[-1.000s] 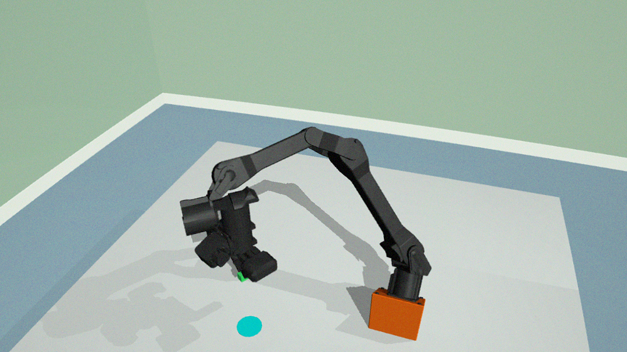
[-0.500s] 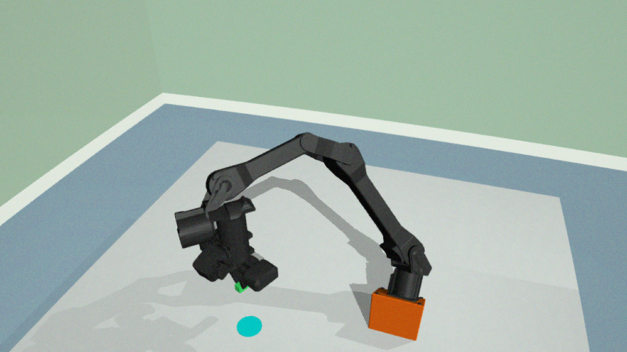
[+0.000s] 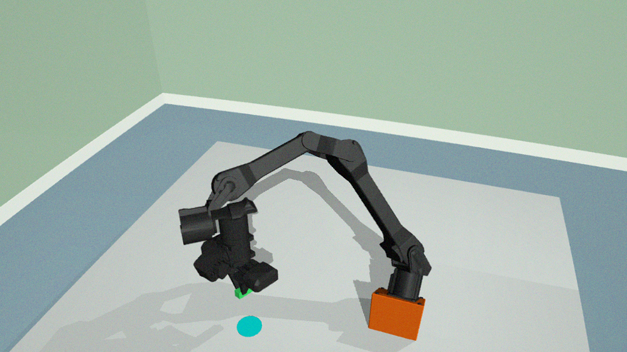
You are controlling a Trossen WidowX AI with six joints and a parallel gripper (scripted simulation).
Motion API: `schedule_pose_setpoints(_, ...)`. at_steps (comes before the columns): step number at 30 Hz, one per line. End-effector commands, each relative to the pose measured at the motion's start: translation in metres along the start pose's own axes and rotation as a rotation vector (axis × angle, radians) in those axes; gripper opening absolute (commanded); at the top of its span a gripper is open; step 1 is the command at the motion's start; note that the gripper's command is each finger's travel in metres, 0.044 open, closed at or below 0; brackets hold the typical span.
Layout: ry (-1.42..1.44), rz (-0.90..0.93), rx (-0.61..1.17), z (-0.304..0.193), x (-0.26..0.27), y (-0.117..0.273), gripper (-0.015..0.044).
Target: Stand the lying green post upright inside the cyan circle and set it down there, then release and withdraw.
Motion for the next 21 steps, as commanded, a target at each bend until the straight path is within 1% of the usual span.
schedule_pose_setpoints(1,-0.003,0.02,-0.027,-0.001,0.0,-0.003,0.0023)
schedule_pose_setpoints(21,-0.022,0.079,-0.167,-0.002,-0.002,-0.016,0.0023)
Point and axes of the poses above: the point midway between the two fingers, 35 mm back from their tips, its own y axis back along the fingers, its own x axis across the jaws, z = x × y, the point moved 3 cm from there along y, back along the fingers, and after that the axes turned 7 degrees about y, right-handed, at the moved point
